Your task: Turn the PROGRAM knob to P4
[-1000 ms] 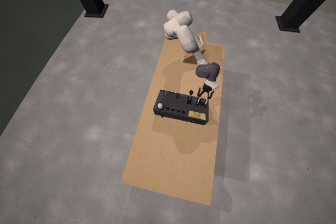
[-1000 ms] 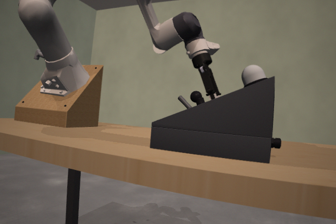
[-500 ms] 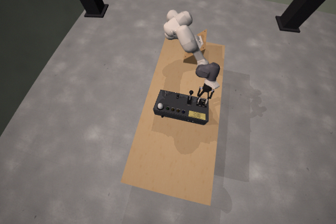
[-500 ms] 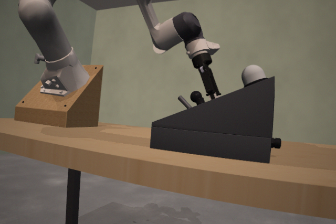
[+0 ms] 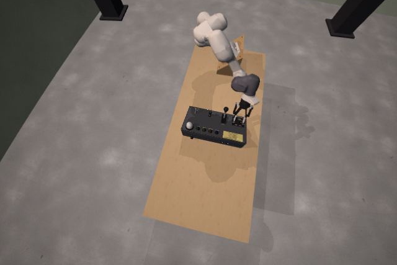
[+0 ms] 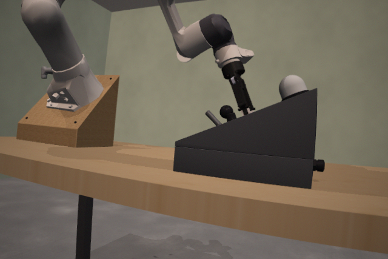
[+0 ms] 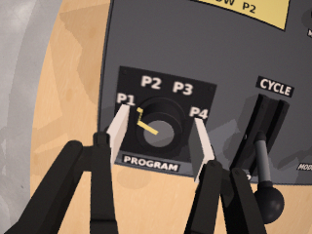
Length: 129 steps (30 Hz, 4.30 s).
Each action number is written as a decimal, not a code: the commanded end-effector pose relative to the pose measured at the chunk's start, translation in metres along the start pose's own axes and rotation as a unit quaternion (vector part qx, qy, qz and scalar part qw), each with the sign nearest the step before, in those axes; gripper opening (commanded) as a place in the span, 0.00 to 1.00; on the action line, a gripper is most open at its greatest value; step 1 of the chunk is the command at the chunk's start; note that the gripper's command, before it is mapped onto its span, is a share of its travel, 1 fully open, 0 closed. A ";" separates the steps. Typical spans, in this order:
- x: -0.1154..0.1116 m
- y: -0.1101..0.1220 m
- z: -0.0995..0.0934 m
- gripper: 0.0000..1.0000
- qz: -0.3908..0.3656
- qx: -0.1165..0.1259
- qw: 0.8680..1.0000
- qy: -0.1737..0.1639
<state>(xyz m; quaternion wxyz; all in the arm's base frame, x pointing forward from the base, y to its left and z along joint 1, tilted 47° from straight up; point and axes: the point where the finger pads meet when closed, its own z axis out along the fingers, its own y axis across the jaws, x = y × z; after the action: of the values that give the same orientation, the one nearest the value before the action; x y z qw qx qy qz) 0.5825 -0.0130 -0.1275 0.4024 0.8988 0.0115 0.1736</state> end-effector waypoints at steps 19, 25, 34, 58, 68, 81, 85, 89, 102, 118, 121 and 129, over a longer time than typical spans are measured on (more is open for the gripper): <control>-0.001 0.000 0.000 0.44 0.001 0.000 1.000 0.001; -0.001 0.000 0.000 0.00 0.001 0.000 1.000 0.001; -0.001 0.000 0.000 0.00 0.001 0.000 1.000 0.001; -0.001 0.000 0.000 0.00 0.001 0.000 1.000 0.001; -0.001 0.000 0.000 0.00 0.004 0.000 1.000 0.001; -0.001 0.000 0.000 0.00 0.022 0.000 1.000 0.001; -0.001 0.000 0.000 0.00 0.035 0.000 0.999 0.001; -0.001 0.000 0.000 0.00 0.046 0.000 0.999 0.001; -0.001 0.000 0.000 0.00 0.114 0.000 0.993 0.001; -0.001 0.000 0.000 0.00 0.234 0.000 0.972 0.001; -0.001 0.000 0.000 0.00 0.265 0.000 0.964 0.000; -0.001 0.000 0.000 0.00 0.329 0.000 0.944 0.000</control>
<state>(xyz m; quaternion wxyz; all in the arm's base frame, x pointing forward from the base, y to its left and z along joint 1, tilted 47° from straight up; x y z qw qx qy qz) 0.5823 -0.0130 -0.1274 0.3460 0.8712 -0.2165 0.2727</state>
